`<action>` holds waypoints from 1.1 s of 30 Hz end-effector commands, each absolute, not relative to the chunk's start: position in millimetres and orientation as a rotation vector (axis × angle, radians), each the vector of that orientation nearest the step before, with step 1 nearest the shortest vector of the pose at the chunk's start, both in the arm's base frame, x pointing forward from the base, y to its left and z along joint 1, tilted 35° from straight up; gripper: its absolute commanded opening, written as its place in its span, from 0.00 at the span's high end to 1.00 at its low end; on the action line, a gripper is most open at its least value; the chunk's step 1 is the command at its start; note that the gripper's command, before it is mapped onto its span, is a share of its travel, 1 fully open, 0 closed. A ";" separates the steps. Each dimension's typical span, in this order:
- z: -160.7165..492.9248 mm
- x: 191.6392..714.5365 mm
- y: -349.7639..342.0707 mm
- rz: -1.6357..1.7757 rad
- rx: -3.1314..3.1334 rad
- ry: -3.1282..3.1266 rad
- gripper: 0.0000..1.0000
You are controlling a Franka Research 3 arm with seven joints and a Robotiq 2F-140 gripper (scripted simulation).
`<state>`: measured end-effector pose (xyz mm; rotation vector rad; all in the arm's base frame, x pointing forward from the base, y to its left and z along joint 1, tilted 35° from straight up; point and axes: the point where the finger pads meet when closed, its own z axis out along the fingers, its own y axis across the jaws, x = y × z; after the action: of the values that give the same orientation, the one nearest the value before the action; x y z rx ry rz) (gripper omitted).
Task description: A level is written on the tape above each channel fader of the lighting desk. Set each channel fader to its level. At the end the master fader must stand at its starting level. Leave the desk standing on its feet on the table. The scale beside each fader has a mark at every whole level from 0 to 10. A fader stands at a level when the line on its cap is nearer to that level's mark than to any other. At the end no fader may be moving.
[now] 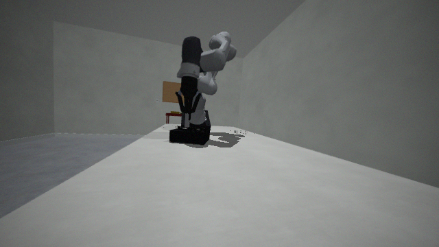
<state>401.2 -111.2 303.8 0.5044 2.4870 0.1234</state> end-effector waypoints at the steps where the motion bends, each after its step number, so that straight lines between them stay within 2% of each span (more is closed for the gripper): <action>1: 311.0 395.7 -110.1 0.128 0.510 2.490 1.00; 27: 331.2 381.8 -109.5 0.128 0.510 2.490 1.00; 28: 331.2 381.8 -109.5 0.128 0.510 2.490 0.00; 33: 333.9 379.9 -109.5 0.128 0.510 2.490 0.00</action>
<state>381.5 -109.3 330.8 0.5036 2.4918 0.1272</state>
